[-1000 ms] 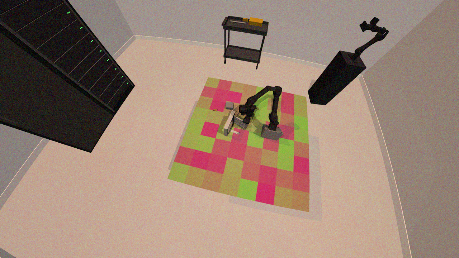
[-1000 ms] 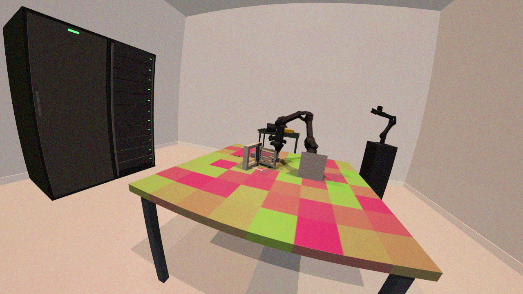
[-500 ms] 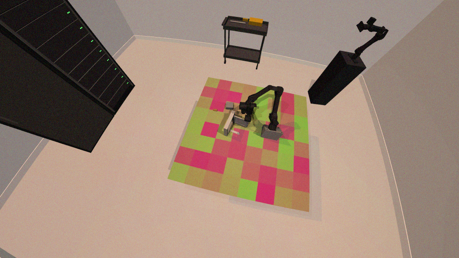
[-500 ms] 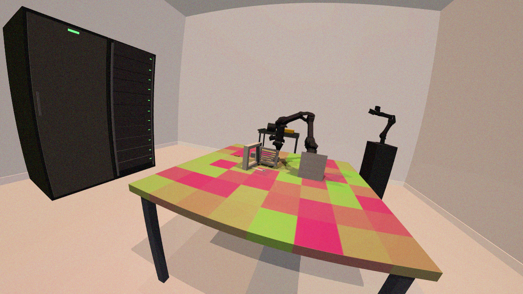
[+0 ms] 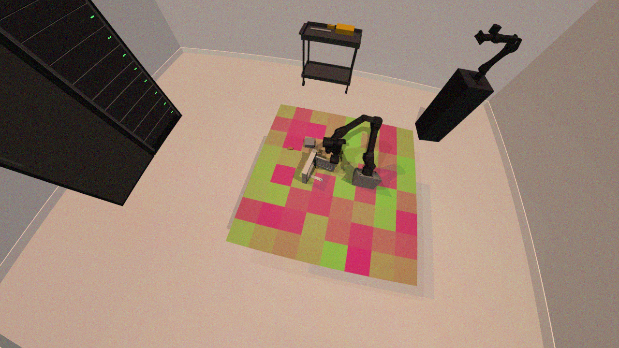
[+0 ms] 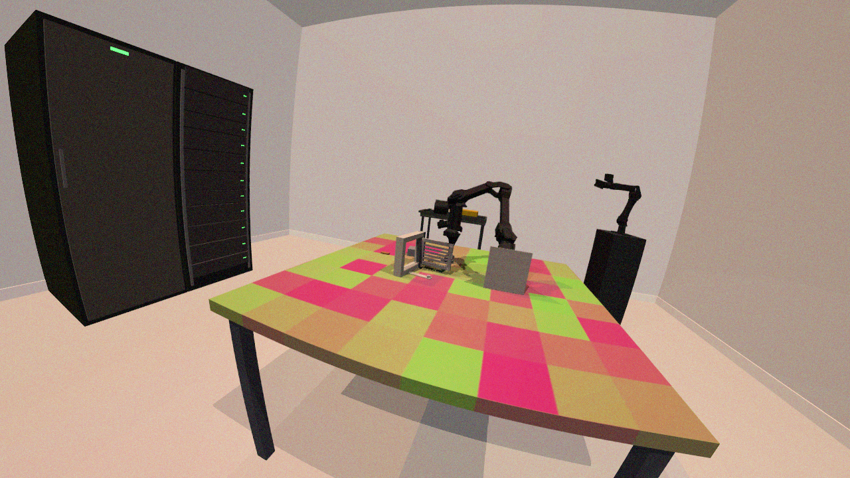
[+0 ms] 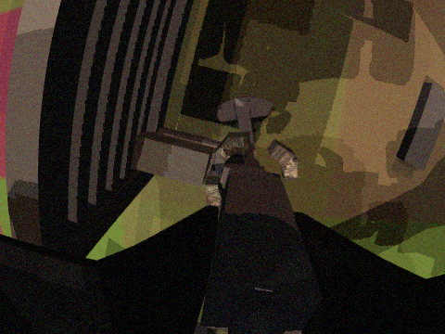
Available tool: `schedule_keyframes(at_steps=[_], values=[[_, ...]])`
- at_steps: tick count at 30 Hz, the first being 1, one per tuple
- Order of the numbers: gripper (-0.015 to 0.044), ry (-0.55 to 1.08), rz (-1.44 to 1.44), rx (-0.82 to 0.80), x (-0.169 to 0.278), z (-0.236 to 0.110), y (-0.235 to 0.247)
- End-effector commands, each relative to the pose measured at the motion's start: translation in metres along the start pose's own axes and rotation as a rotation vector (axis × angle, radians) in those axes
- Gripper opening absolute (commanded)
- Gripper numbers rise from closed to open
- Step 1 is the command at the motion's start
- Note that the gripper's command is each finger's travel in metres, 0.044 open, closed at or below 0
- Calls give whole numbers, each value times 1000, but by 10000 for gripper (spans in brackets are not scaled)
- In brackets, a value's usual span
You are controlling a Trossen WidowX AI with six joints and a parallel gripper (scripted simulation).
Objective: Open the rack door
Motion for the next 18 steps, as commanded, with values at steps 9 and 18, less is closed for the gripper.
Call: schedule_keyframes(at_steps=[9,18], values=[[284,0,-3,4,0,-2,-1],[284,-1,-2,1,-2,-16,0]])
Point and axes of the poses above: the point midway between the two fingers, 35 mm back from their tips, its own z axis out along the fingers, its own y axis across the jaws, x = y × z, the point moved 2 cm from there along -z, back along the fingers, and after that the axes turned 11 degrees about -z, right-handed, at the moved point
